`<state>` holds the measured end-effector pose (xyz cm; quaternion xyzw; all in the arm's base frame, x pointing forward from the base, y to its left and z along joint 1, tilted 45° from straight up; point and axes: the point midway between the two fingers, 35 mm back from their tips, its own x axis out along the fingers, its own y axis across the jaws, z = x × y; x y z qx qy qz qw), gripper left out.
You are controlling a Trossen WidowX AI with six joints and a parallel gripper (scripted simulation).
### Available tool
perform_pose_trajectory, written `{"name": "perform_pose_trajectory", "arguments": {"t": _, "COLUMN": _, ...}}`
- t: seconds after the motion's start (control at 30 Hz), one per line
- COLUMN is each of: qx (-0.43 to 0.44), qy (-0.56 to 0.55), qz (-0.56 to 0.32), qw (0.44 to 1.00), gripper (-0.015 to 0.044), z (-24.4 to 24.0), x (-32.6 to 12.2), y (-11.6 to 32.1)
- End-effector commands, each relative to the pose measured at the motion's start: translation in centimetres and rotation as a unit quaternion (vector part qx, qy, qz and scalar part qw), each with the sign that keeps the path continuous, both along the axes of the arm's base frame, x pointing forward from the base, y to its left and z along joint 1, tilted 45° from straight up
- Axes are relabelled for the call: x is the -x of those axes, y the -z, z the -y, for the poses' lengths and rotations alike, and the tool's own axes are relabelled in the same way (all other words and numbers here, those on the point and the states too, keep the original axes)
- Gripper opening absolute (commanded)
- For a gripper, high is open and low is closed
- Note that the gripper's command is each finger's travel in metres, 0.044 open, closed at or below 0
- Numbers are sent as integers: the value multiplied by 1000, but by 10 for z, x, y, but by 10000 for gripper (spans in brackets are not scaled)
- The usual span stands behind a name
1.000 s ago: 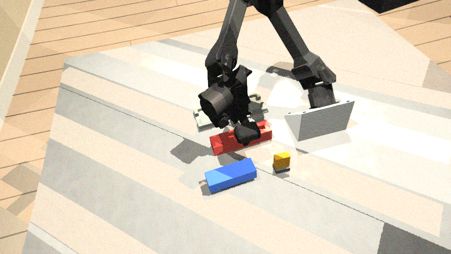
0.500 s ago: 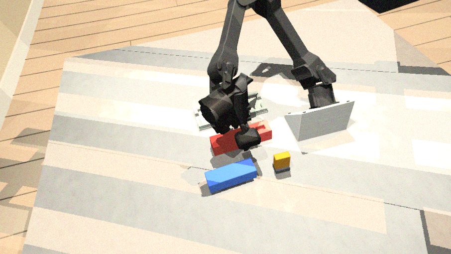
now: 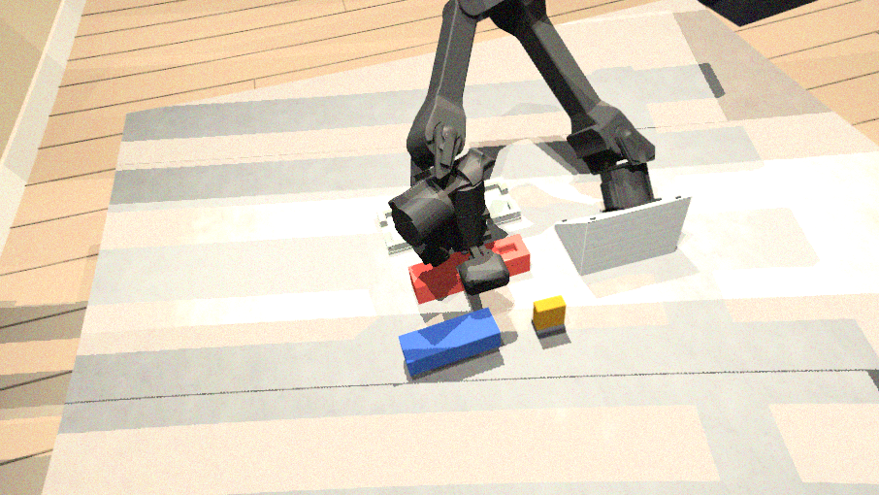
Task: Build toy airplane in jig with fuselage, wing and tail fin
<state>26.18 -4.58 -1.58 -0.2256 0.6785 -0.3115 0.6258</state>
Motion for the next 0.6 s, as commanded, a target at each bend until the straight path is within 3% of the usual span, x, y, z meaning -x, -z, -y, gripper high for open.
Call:
{"name": "perform_pose_trajectory", "arguments": {"t": 0.0, "qx": 2, "qy": -2, "qz": 0, "qw": 1000, "gripper": 190, "z": 0, "x": 0, "y": 0}}
{"name": "perform_pose_trajectory", "arguments": {"t": 0.17, "qx": 2, "qy": -2, "qz": 0, "qw": 1000, "gripper": 157, "z": 0, "x": 0, "y": 0}}
{"name": "perform_pose_trajectory", "arguments": {"t": 0.37, "qx": 0, "qy": -2, "qz": 0, "qw": 1000, "gripper": 0, "z": -7, "x": -4, "y": -6}}
{"name": "perform_pose_trajectory", "arguments": {"t": 0.57, "qx": -2, "qy": -3, "qz": 0, "qw": 1000, "gripper": 0, "z": -20, "x": -9, "y": -18}}
